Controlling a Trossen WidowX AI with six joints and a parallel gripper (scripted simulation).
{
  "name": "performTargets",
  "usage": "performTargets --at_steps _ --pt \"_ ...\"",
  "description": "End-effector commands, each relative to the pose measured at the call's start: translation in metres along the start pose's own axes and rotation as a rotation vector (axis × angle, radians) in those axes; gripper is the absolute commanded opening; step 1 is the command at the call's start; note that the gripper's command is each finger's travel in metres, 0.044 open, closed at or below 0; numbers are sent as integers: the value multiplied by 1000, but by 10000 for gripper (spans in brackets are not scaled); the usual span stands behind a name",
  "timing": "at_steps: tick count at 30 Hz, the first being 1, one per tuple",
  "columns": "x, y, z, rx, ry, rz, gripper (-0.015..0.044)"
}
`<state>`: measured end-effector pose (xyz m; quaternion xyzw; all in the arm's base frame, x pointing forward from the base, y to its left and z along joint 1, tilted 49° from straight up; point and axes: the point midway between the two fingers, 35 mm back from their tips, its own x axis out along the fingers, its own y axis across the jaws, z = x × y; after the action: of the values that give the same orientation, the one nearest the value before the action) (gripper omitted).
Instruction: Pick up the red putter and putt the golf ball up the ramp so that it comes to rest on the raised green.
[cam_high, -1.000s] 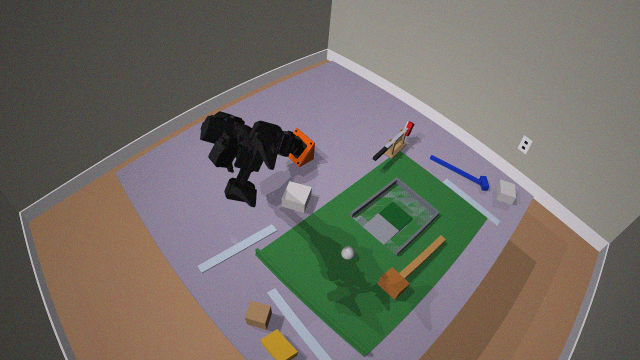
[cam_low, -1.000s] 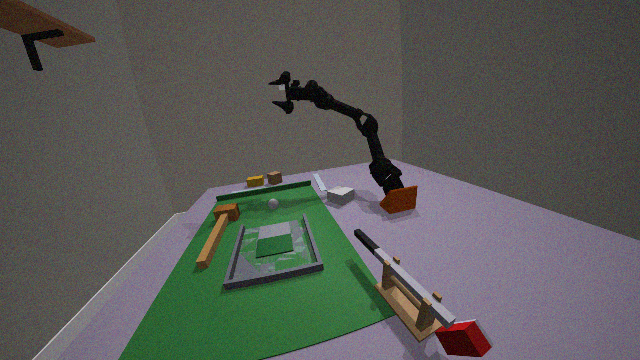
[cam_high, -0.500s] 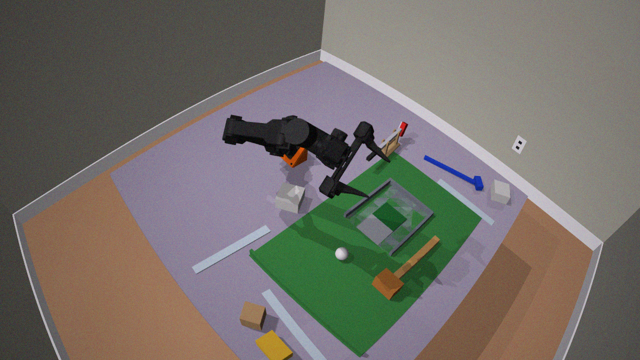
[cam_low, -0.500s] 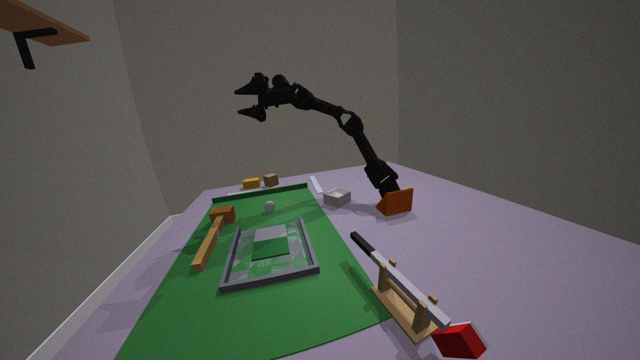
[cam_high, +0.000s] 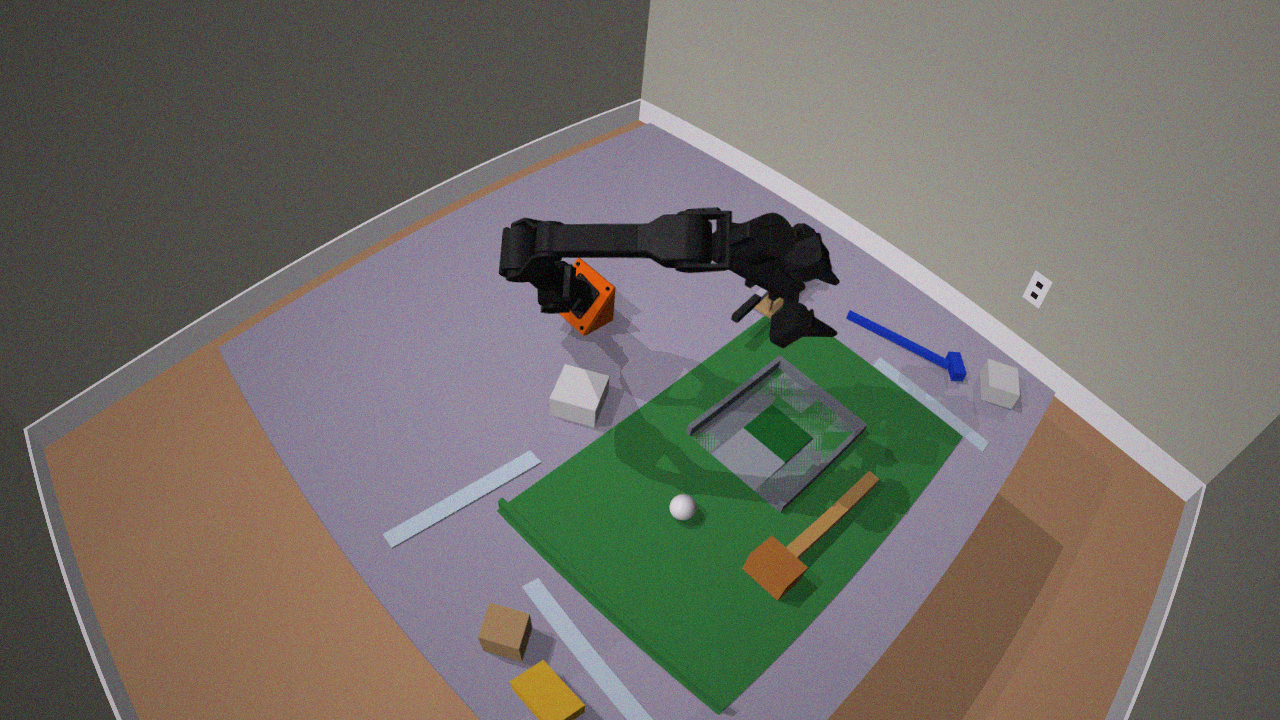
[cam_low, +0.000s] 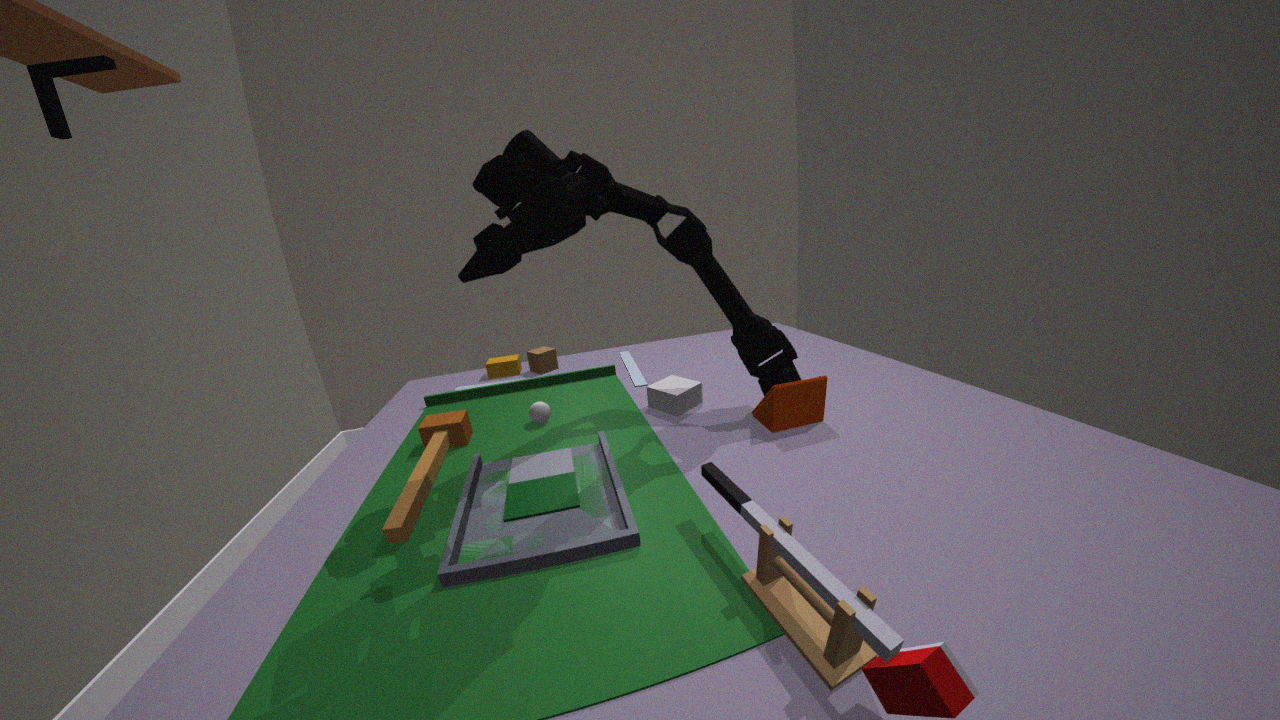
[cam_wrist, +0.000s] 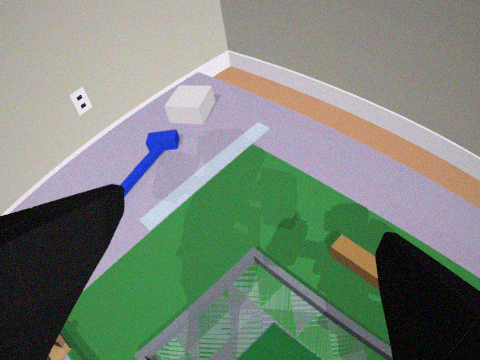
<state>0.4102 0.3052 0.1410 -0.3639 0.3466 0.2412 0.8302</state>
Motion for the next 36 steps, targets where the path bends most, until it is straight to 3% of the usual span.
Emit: performTargets --at_steps 1,9,18,36 --pt "30 56 -38 -175 158 101 440" --pt "60 150 -132 -541 473 297 440" --pt "51 215 -252 -969 849 526 440" --pt "60 205 -275 -979 858 530 440"
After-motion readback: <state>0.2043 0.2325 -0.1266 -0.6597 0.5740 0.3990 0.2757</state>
